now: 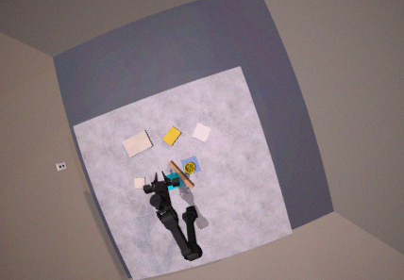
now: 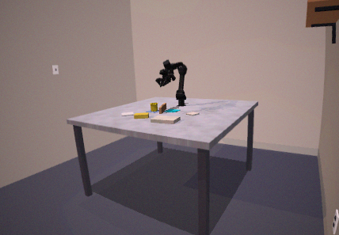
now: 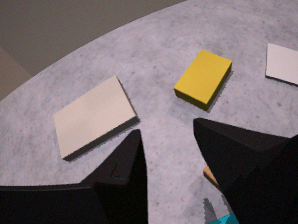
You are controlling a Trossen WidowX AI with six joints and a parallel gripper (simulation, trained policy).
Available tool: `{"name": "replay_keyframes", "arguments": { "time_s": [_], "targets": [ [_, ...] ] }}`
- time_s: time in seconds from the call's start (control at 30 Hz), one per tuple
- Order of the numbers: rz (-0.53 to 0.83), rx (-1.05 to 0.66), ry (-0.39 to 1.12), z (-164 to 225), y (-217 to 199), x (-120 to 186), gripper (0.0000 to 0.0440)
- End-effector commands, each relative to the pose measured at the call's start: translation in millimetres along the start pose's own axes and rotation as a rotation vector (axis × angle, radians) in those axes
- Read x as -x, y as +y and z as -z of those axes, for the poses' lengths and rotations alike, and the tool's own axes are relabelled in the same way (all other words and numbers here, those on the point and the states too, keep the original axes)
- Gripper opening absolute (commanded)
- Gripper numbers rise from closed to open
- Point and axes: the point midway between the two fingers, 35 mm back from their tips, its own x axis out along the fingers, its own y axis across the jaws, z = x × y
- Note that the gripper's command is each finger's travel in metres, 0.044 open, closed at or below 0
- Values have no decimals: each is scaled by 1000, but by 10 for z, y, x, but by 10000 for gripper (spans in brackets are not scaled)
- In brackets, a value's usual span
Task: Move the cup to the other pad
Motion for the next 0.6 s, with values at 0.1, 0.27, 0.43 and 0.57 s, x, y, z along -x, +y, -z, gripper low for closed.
{"name": "replay_keyframes", "arguments": {
  "time_s": [0.1,0.27,0.43,0.57],
  "targets": [
    [41,-7,97,75,-20,-89,127],
    [72,-3,170,137,-53,-135,115],
    [105,5,243,199,-99,-175,106],
    [132,15,300,247,-146,-199,107]
  ]
}}
